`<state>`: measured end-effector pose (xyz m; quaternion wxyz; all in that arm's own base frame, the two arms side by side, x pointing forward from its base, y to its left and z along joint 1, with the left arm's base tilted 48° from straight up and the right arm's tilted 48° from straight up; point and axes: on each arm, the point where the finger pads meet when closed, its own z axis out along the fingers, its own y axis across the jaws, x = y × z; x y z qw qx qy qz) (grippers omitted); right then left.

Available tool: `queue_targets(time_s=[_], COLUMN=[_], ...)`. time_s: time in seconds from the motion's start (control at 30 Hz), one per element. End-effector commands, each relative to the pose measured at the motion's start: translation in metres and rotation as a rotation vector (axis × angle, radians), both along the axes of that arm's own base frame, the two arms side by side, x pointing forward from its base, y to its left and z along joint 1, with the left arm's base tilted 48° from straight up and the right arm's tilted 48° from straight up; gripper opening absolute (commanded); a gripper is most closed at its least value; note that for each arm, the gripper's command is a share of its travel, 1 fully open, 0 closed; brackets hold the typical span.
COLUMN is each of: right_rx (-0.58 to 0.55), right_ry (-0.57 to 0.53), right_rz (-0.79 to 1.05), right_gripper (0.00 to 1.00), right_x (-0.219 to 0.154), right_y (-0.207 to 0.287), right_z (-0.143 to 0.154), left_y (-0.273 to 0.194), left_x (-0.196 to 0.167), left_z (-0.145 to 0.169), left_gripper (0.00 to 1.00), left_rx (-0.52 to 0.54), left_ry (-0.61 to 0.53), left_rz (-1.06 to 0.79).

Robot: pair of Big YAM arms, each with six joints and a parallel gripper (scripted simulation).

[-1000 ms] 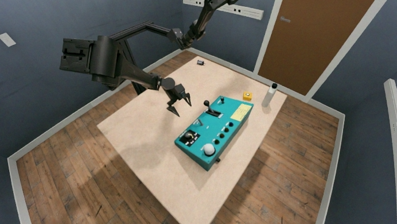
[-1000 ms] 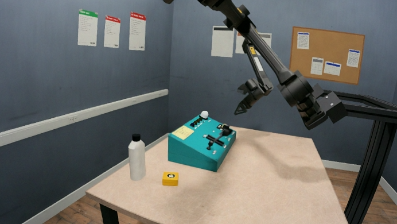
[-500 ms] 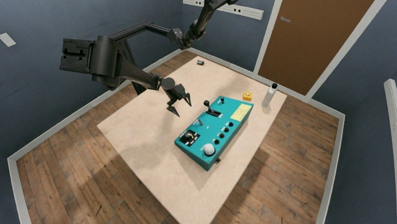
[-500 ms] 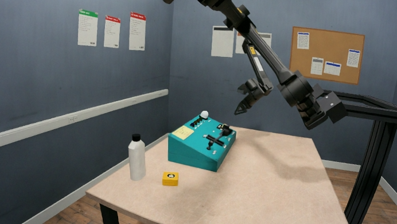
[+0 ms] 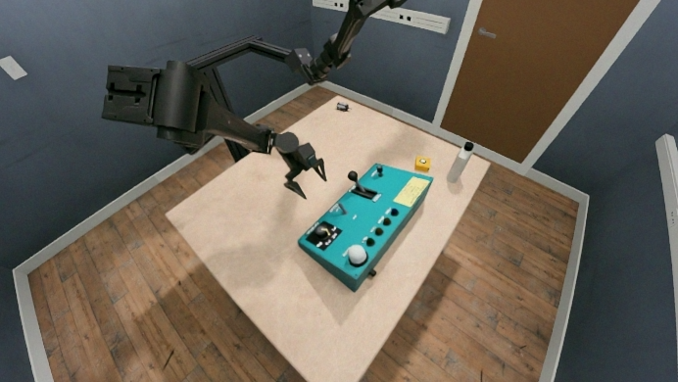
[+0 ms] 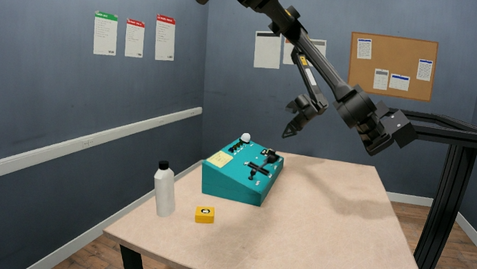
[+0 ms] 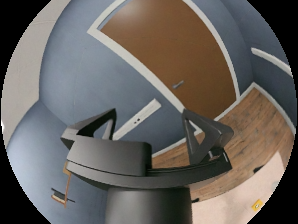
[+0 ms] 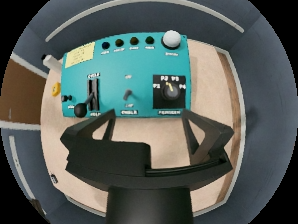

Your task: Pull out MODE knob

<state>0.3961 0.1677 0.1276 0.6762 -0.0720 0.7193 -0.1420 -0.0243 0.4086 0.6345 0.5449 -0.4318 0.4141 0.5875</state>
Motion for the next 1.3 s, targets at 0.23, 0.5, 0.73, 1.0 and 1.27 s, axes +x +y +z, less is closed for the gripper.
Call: queue_targets(time_s=[0.23,0.5,0.73,1.0,1.27], right_rx=[0.011,0.014,0.009,0.013,0.017], right_ry=[-0.023,-0.027,-0.012,-0.009,-0.009], right_rz=[0.024,0.023,0.006,0.018,0.017], right_gripper=[1.0,1.0,1.0,1.0,1.0], right_x=[-0.004,-0.003,0.0,-0.012,-0.028], right_y=[0.01,0.01,0.003,0.008,0.012], right_z=[0.011,0.012,0.004,0.009,0.017], left_y=[-0.012,-0.012,-0.012,-0.012,-0.012], left_x=[-0.008,-0.008,-0.008,-0.008,-0.008], left_z=[0.015,0.015,0.015,0.015,0.015], left_gripper=[1.0,1.0,1.0,1.0,1.0], left_rx=[0.041,0.041,0.041,0.041,0.041], left_ry=[-0.013,-0.013,-0.013,-0.013,-0.013], left_rz=[0.018,0.018,0.018,0.018,0.018])
